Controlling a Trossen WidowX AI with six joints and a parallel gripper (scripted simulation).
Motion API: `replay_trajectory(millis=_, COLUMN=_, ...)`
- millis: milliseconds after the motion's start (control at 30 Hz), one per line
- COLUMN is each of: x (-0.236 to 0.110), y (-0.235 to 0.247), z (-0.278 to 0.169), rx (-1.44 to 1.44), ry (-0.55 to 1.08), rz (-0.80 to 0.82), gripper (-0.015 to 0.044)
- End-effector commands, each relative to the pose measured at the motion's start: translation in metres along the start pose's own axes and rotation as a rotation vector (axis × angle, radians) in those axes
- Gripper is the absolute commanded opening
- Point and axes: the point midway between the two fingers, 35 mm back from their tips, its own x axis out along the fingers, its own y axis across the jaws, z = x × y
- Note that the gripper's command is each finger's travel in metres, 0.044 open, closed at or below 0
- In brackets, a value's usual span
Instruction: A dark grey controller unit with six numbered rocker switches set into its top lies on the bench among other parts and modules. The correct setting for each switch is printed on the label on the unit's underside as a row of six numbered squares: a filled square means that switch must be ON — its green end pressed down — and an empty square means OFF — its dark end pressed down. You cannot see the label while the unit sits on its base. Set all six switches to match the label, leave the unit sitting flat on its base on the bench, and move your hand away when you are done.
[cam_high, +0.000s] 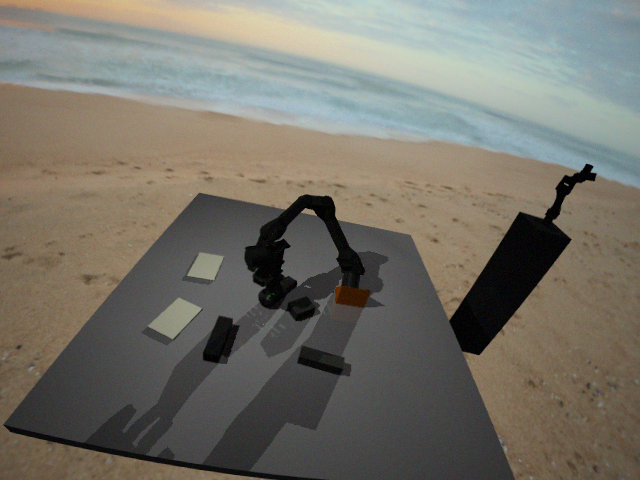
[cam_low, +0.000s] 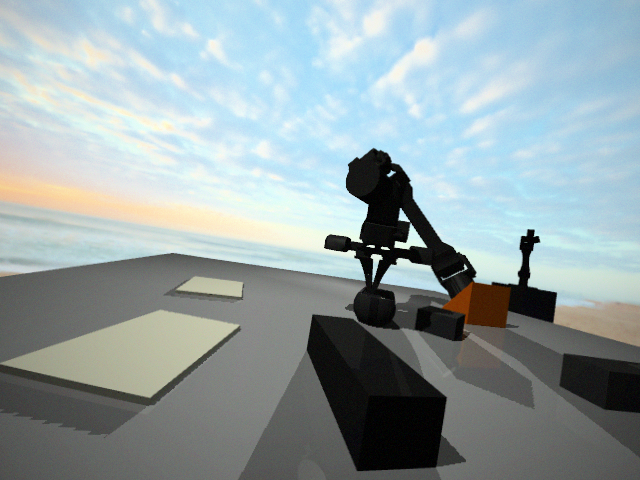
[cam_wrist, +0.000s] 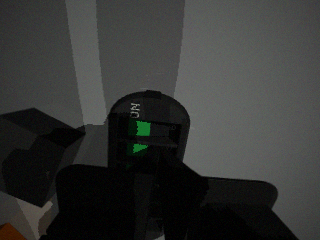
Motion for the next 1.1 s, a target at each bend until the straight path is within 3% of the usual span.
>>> replay_trajectory(millis=0, x=0.001, y=0.0, z=0.0, rx=-0.007, ry=0.003, rz=-0.004, gripper=0.0)
replay_trajectory(millis=133, x=-0.002, y=0.0, z=0.0, rx=0.0, ry=0.0, rz=0.0, gripper=0.0)
replay_trajectory(millis=300, x=-0.044, y=0.0, z=0.0, rx=-0.007, ry=0.002, rz=-0.003, gripper=0.0)
replay_trajectory(millis=1067, x=-0.028, y=0.021, z=0.019, rx=-0.006, ry=0.001, rz=-0.003, gripper=0.0)
